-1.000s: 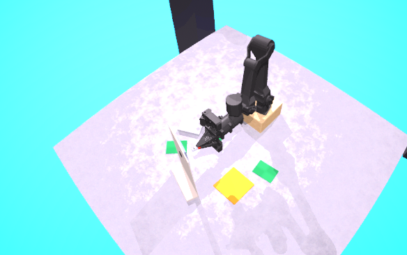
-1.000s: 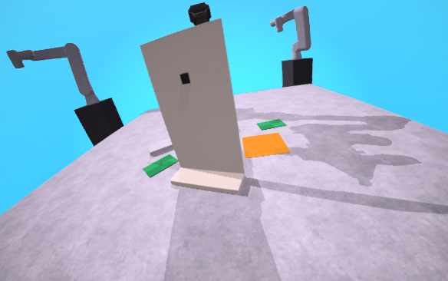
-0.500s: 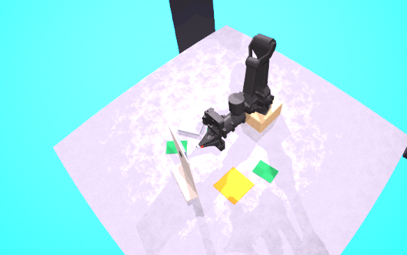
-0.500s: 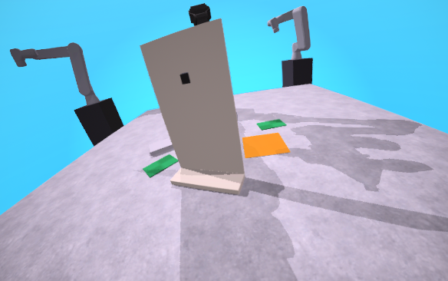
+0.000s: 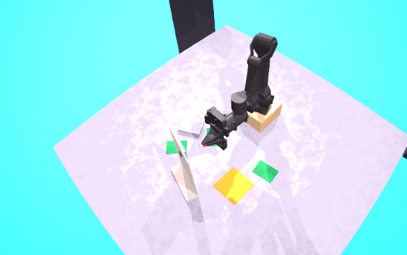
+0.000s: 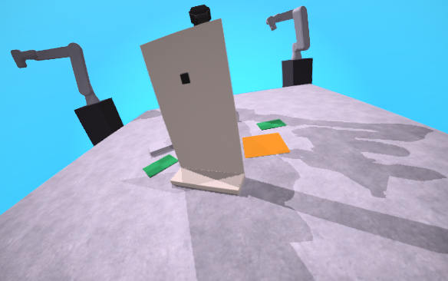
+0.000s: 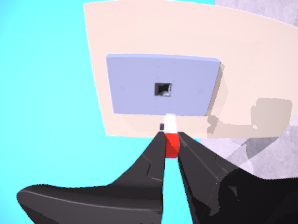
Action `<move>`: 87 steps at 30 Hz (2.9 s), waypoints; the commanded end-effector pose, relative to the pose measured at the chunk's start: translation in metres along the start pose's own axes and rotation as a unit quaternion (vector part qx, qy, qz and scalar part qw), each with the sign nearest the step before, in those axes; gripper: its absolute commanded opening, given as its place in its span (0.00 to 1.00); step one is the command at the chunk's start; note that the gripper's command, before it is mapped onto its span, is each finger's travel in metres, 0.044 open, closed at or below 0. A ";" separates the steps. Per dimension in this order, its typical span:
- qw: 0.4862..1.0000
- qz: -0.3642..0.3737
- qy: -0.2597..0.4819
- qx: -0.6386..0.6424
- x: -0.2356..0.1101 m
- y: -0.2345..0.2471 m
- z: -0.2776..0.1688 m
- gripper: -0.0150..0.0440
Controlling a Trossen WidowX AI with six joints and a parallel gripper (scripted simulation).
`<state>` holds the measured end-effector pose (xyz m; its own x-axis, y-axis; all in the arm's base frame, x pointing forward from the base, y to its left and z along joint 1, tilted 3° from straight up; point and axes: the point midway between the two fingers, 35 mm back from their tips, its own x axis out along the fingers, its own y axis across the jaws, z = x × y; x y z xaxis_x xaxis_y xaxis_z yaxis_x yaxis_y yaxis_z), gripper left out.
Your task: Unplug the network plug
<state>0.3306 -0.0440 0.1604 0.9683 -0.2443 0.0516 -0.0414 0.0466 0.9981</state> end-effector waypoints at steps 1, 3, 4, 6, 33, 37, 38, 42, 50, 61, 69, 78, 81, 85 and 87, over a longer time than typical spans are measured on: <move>1.000 -0.002 0.000 0.000 -0.003 -0.001 -0.001 0.25; 1.000 -0.003 0.000 0.000 -0.004 -0.001 -0.001 0.25; 1.000 -0.003 0.000 0.000 -0.005 -0.001 -0.001 0.25; 1.000 0.000 0.000 0.000 -0.003 0.000 -0.001 0.25; 1.000 -0.002 0.000 0.000 -0.013 0.040 -0.005 0.25; 1.000 -0.002 0.000 0.000 -0.016 0.046 -0.006 0.25; 1.000 -0.002 0.000 0.000 -0.017 0.047 -0.006 0.25; 1.000 -0.002 0.000 0.000 -0.020 0.053 -0.006 0.25; 1.000 -0.009 0.003 -0.002 -0.023 0.058 -0.007 0.25; 0.993 -0.105 0.051 -0.027 -0.007 0.024 -0.034 0.25; 0.980 -0.177 0.085 -0.043 -0.001 -0.003 -0.053 0.25; 0.957 -0.257 0.120 -0.060 0.001 -0.035 -0.074 0.25; 0.948 -0.283 0.132 -0.067 0.000 -0.046 -0.080 0.25; 0.933 -0.318 0.147 -0.077 -0.003 -0.061 -0.088 0.25; 0.926 -0.336 0.154 -0.081 -0.004 -0.068 -0.092 0.25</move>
<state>0.3516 0.0364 0.0980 0.8173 -0.0033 -0.5762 0.5720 0.1256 0.8106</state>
